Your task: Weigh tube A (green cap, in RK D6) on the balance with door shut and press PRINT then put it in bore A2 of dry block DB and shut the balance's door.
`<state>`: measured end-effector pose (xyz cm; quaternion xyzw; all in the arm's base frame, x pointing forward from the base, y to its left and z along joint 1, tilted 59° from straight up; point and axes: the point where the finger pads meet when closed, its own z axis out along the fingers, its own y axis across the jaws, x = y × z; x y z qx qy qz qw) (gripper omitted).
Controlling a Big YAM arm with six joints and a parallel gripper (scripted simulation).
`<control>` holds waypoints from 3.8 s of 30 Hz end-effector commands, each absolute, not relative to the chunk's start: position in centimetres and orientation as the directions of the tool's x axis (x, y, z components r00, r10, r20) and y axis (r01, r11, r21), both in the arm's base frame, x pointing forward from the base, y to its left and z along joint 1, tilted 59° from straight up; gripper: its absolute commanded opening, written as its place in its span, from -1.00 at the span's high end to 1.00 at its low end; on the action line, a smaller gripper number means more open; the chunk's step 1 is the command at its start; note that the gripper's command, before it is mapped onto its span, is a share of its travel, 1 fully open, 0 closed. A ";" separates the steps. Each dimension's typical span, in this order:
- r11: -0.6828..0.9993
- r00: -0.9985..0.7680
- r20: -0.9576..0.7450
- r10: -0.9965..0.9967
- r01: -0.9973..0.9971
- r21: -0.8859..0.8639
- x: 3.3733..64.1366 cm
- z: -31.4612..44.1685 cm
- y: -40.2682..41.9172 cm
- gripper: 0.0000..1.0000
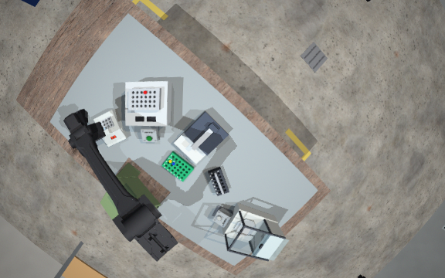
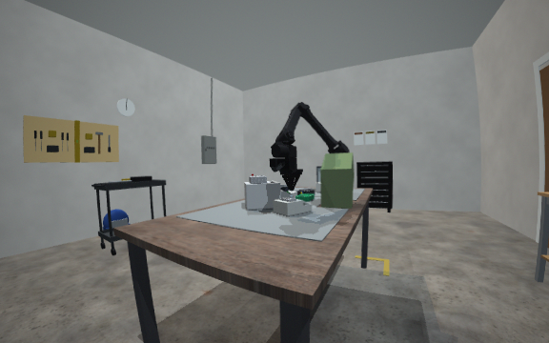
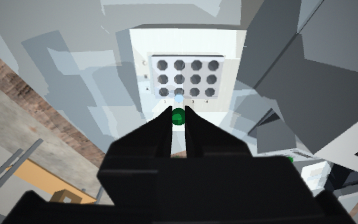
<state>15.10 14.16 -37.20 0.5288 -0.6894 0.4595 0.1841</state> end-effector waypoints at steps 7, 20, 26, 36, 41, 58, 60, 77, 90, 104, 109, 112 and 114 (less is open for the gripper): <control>0.034 -0.382 0.723 -0.575 -0.894 -0.446 15.6 -37.5 15.2 0.82; 0.034 -0.382 0.723 -0.575 -0.894 -0.446 15.6 -37.6 15.3 0.82; 0.050 -0.392 0.720 -0.573 -0.894 -0.446 16.0 -38.1 15.2 0.82; 0.042 -0.383 0.726 -0.571 -0.897 -0.441 15.9 -38.5 14.6 0.82; 0.041 -0.383 0.727 -0.570 -0.897 -0.440 15.9 -38.5 14.4 0.82; 0.037 -0.381 0.733 -0.564 -0.898 -0.438 15.8 -38.4 13.8 0.82; 0.036 -0.380 0.734 -0.562 -0.899 -0.437 15.8 -38.4 13.7 0.82; 0.033 -0.378 0.740 -0.556 -0.900 -0.435 15.6 -38.2 13.2 0.82; 0.030 -0.376 0.745 -0.551 -0.901 -0.432 15.4 -38.0 12.8 0.82; 0.030 -0.375 0.745 -0.551 -0.901 -0.432 15.4 -37.8 12.8 0.82; 0.031 -0.377 0.744 -0.551 -0.901 -0.433 15.5 -37.6 13.0 0.82; 0.030 -0.376 0.745 -0.552 -0.901 -0.432 15.4 -37.8 12.8 0.82; 0.030 -0.376 0.745 -0.552 -0.901 -0.432 15.4 -37.8 12.8 0.82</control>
